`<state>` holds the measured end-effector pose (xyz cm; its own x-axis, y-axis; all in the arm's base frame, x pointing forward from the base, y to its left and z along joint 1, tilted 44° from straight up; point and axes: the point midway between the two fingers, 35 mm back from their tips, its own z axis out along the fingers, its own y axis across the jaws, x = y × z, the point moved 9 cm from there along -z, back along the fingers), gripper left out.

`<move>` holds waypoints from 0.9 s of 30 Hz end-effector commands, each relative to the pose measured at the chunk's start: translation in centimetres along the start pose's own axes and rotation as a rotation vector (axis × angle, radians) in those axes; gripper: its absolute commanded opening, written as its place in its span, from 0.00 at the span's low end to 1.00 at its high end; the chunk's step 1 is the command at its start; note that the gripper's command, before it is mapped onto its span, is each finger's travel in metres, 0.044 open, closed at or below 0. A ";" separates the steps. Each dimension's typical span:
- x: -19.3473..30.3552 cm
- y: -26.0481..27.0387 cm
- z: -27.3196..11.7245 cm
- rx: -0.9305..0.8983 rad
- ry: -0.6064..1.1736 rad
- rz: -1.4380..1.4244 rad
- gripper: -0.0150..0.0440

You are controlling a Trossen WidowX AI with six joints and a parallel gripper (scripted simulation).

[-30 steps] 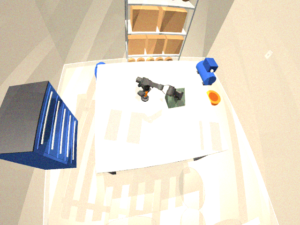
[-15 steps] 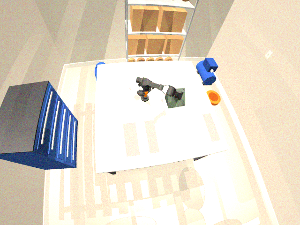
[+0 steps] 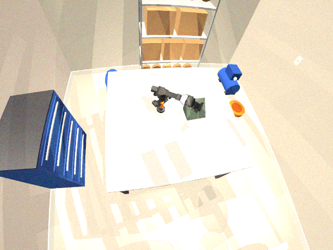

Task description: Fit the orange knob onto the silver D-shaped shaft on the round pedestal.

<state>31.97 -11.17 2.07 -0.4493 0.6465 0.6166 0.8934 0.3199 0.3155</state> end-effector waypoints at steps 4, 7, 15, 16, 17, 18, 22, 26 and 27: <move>0.0 0.0 -0.4 -0.001 -0.001 0.002 0.25; 0.0 0.1 -0.4 -0.001 -0.001 0.027 0.25; 0.0 0.0 -0.2 -0.001 0.000 0.211 0.25; 0.0 0.0 -0.1 -0.001 0.000 0.211 0.25; 0.0 0.0 -0.1 -0.001 0.000 0.211 0.25; 0.0 0.0 -0.1 -0.001 0.000 0.211 0.25; 0.0 0.0 0.0 -0.001 0.000 0.211 0.25; 0.0 0.0 0.0 -0.001 0.000 0.211 0.25; 0.0 0.0 0.0 -0.001 0.000 0.211 0.25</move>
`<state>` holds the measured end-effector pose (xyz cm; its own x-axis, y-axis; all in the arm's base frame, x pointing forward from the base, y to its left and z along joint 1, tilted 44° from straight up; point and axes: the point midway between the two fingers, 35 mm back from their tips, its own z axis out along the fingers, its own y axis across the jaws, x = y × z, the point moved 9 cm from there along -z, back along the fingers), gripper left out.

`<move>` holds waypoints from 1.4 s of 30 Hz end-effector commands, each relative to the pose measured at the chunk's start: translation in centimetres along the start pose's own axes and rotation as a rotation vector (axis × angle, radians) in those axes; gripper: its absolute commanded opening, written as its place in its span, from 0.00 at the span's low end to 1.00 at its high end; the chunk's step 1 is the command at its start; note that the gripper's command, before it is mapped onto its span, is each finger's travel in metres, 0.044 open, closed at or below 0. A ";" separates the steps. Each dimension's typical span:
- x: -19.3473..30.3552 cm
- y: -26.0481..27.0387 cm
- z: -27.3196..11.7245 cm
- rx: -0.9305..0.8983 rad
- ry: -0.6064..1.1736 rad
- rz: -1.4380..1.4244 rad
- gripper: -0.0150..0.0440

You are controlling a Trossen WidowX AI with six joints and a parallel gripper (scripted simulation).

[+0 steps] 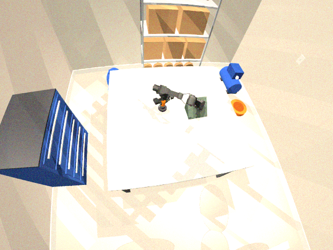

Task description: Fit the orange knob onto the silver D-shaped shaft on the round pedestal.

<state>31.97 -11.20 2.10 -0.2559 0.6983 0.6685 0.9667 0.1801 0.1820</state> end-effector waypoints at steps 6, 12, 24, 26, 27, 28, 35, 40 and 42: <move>0.0 0.0 0.1 -0.001 0.000 0.004 0.25; 0.0 0.0 0.1 -0.001 0.000 0.004 0.25; 0.0 0.1 -0.4 -0.001 -0.001 0.128 0.25; 0.0 0.1 -0.3 -0.001 -0.001 0.203 0.25; 0.0 0.0 -0.2 -0.001 0.000 0.213 0.25; 0.0 0.0 -0.2 -0.001 0.000 0.213 0.25; 0.0 0.0 0.0 -0.001 0.000 0.213 0.25; 0.0 0.0 0.1 -0.001 0.000 0.213 0.25; 0.0 0.0 0.2 -0.001 0.000 0.213 0.25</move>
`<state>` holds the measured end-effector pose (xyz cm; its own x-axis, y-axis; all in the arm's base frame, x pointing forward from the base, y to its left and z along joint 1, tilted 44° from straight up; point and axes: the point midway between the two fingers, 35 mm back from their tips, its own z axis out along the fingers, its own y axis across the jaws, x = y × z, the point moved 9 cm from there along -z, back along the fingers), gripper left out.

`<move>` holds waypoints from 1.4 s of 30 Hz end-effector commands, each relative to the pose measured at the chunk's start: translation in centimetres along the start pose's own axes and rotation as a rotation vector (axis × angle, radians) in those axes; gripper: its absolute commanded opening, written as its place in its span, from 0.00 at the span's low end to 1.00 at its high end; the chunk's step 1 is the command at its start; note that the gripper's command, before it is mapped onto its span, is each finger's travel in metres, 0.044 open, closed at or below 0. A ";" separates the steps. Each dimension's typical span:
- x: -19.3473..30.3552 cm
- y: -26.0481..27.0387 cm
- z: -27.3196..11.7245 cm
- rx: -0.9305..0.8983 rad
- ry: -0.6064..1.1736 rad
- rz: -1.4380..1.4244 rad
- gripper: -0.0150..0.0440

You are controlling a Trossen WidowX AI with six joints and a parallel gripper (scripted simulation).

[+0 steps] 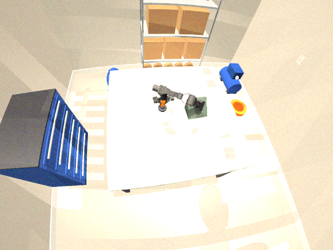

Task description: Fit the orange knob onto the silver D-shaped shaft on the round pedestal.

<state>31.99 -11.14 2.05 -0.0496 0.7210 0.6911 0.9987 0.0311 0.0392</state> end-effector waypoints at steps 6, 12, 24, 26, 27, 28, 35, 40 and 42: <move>0.0 0.0 0.1 -0.001 0.001 0.004 0.25; 0.0 0.0 0.1 -0.001 0.001 -0.026 0.25; 0.0 0.0 0.1 -0.001 0.001 -0.008 0.25; 0.0 0.0 0.1 -0.001 0.001 0.012 0.25; 0.0 0.0 0.1 -0.001 0.001 0.034 0.25; 0.0 0.0 0.2 -0.001 0.001 0.044 0.25; 0.0 0.0 0.2 -0.001 0.001 0.044 0.25; 0.0 0.0 0.2 -0.001 0.001 -0.046 0.25; 0.0 0.0 0.2 -0.001 0.001 -0.052 0.25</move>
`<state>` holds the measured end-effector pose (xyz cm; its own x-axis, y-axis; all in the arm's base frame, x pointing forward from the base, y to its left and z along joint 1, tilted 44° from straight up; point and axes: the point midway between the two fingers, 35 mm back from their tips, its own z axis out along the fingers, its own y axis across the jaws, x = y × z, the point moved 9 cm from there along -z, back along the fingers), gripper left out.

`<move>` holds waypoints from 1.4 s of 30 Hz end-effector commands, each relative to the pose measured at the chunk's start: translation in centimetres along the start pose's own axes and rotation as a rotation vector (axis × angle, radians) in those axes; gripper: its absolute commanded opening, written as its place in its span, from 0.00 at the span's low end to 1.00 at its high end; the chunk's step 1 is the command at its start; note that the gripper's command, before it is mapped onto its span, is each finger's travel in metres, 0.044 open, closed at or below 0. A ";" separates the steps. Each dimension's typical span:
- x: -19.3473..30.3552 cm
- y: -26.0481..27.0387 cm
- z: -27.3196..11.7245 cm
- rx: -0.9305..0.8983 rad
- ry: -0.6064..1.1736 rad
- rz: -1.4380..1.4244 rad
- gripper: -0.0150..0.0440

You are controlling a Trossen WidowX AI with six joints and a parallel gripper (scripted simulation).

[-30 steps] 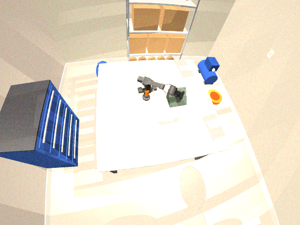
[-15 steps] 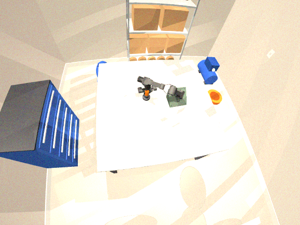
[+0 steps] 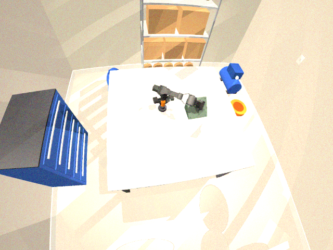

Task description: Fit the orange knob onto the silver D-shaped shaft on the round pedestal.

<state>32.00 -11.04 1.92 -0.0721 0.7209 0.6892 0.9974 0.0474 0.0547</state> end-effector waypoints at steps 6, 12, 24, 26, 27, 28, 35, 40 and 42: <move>0.2 0.0 -0.8 -0.001 0.001 0.027 0.25; 0.0 0.1 -0.5 -0.001 0.002 0.079 0.25; 0.0 0.0 -0.1 -0.001 0.002 0.079 0.25; 0.0 0.0 -0.1 -0.001 0.002 0.079 0.25; 0.0 0.0 -0.1 -0.001 0.002 0.079 0.25; 0.0 0.0 -0.1 -0.001 0.002 0.079 0.25; 0.0 0.0 -0.1 -0.001 0.002 0.058 0.25; 0.0 0.0 -0.1 -0.001 0.002 0.058 0.25; 0.0 0.0 -0.1 -0.001 0.002 0.058 0.25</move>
<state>31.98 -11.08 2.03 -0.0090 0.7225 0.6913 0.9999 0.0021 0.0108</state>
